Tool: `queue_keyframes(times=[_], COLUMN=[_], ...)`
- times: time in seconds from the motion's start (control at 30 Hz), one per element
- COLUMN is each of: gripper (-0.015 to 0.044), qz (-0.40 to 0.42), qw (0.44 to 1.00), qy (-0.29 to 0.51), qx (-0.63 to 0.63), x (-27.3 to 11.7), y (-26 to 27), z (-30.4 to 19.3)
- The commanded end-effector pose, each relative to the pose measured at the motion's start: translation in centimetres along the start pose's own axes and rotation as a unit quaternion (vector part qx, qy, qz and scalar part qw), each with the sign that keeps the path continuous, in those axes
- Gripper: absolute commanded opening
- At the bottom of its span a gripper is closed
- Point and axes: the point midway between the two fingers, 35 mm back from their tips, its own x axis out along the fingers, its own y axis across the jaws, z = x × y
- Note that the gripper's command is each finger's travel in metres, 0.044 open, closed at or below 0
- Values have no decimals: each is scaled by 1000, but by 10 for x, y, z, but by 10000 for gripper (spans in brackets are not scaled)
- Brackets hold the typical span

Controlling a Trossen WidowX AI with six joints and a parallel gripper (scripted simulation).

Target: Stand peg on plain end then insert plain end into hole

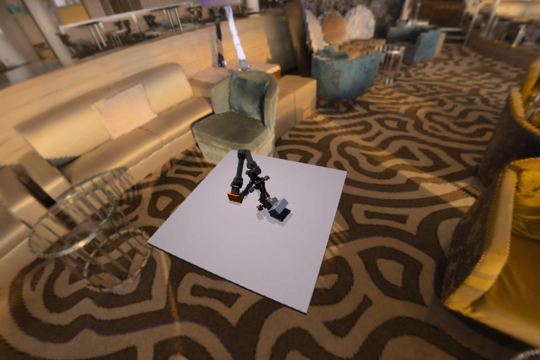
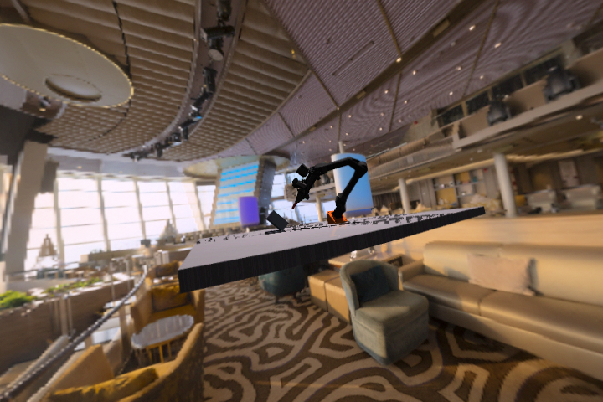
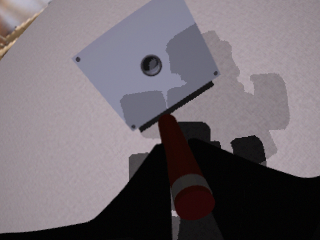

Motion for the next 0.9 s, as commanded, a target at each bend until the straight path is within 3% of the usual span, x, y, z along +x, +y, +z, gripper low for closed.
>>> queue_keyframes(times=[0.0,0.87], gripper=[0,0], qz=[5,15], qw=[1000,999], qy=[-7,-31], qx=[10,23], x=[0,26], y=[-2,-3], z=[2,17])
